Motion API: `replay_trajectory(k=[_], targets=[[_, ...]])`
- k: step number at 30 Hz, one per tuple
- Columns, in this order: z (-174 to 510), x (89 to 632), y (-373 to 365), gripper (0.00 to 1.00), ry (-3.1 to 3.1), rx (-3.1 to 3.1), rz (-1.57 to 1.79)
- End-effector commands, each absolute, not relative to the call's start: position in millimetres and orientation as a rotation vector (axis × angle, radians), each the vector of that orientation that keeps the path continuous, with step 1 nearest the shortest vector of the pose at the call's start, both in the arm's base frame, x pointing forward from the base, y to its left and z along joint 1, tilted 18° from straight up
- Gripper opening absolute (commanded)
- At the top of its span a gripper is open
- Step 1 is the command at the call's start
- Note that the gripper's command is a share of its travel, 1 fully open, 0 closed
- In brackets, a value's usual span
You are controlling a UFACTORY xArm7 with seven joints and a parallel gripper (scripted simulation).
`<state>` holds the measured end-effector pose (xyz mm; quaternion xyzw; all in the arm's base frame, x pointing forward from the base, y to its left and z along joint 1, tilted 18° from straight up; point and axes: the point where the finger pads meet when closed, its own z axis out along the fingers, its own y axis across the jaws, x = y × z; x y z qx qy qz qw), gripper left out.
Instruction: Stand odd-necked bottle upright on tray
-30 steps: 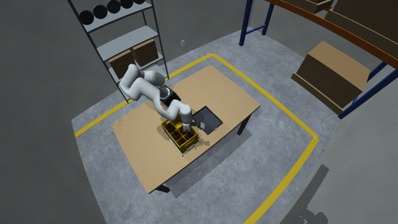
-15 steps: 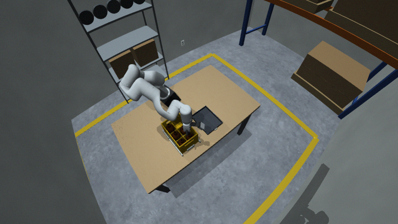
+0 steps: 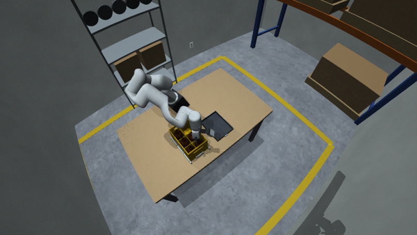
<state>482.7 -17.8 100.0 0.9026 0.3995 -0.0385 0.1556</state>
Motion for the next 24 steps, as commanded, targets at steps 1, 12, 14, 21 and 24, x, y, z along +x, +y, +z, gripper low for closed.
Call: replay_trajectory(k=[1, 12, 14, 21, 24], targets=[[96.5, 484.6, -18.5, 0.65, 1.145, 2.583, -0.105], [85.2, 485.6, -22.2, 0.65, 1.145, 2.583, -0.105], [82.9, 485.9, -23.0, 0.65, 1.145, 2.583, -0.105], [77.4, 486.4, -24.8, 0.65, 1.145, 2.583, -0.105], [76.1, 486.5, -25.2, 0.65, 1.145, 2.583, -0.105]])
